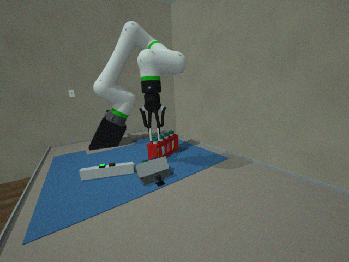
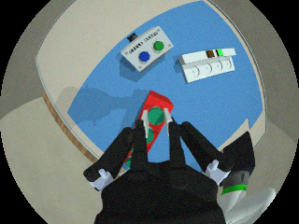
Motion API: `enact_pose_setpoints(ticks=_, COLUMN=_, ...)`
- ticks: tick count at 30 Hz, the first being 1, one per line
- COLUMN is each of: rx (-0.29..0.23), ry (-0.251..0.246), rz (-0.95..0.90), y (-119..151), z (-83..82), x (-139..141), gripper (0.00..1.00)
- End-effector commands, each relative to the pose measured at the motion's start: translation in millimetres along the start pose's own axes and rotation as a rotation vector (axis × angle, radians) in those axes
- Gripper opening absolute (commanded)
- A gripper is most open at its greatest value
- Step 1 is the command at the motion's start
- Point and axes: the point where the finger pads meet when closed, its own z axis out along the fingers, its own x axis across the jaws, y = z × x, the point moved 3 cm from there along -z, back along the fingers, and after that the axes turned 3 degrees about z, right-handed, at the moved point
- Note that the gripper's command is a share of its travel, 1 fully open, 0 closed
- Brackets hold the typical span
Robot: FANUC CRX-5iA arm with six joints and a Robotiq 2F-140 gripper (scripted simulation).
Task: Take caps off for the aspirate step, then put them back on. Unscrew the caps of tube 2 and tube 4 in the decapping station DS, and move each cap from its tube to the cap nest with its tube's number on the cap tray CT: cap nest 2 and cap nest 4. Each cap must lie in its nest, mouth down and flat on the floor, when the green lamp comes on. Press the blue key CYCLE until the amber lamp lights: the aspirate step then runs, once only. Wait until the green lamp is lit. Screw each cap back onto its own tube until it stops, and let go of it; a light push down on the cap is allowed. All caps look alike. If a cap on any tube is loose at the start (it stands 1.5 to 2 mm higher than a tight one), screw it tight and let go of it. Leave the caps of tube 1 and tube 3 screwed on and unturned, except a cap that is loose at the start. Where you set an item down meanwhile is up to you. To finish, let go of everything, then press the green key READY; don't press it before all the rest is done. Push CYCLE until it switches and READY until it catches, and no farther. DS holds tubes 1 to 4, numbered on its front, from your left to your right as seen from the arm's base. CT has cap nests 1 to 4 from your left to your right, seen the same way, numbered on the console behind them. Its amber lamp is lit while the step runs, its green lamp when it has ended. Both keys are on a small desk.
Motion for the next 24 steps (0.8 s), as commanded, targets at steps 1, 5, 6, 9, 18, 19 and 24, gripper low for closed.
enact_pose_setpoints(ticks=1, rx=0.000, ry=0.000, rz=0.000, y=-0.2, z=-0.1, x=-0.1, gripper=0.00)
enact_pose_setpoints(ticks=5, rx=0.000, ry=0.000, rz=0.000, y=-0.2, z=-0.1, x=-0.1, gripper=0.00)
enact_pose_setpoints(ticks=6, rx=0.000, ry=0.000, rz=0.000, y=-0.2, z=-0.1, x=-0.1, gripper=0.00)
enact_pose_setpoints(ticks=9, rx=0.000, ry=0.000, rz=0.000, y=-0.2, z=-0.1, x=-0.1, gripper=0.00)
enact_pose_setpoints(ticks=18, rx=0.000, ry=-0.001, rz=0.400, y=-0.2, z=0.2, x=-0.1, gripper=0.00)
enact_pose_setpoints(ticks=19, rx=0.000, ry=-0.001, rz=0.450, y=-0.2, z=0.3, x=-0.1, gripper=0.00)
enact_pose_setpoints(ticks=24, rx=0.000, ry=-0.001, rz=0.650, y=-0.2, z=0.4, x=-0.1, gripper=0.00)
